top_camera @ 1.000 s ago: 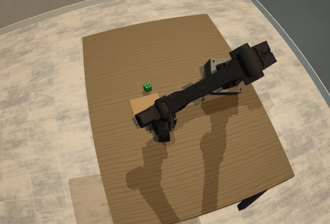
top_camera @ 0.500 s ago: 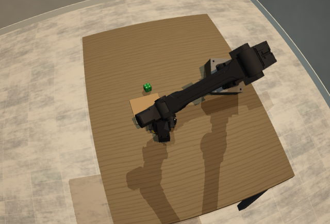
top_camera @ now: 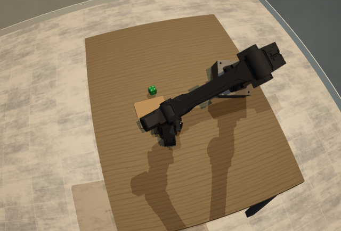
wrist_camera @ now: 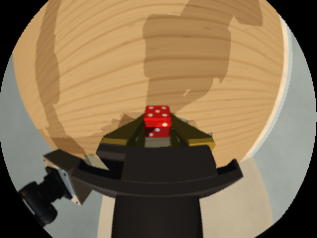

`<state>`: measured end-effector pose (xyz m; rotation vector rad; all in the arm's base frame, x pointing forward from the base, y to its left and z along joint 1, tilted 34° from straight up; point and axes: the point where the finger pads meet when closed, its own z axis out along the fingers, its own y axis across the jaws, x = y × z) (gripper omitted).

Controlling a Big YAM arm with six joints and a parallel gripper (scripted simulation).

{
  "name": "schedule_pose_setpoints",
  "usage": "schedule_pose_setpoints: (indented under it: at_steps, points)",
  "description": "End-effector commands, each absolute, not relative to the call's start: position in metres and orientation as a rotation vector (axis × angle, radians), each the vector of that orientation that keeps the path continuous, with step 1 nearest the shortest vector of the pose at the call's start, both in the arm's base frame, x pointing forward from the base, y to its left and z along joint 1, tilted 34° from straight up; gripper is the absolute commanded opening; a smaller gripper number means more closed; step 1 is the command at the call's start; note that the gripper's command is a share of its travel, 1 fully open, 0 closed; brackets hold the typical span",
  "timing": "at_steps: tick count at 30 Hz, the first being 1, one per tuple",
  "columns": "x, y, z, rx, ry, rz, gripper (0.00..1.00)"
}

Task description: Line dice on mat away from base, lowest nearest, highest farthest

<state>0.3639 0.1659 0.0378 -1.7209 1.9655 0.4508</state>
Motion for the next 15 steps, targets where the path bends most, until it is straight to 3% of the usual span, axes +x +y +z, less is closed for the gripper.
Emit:
schedule_pose_setpoints:
  at_steps: [1,15]
  points:
    - [0.378,0.157,0.062,-1.700,1.937,0.414,0.26]
    - [0.369,0.113,0.134,-1.700,1.927,0.396,0.26]
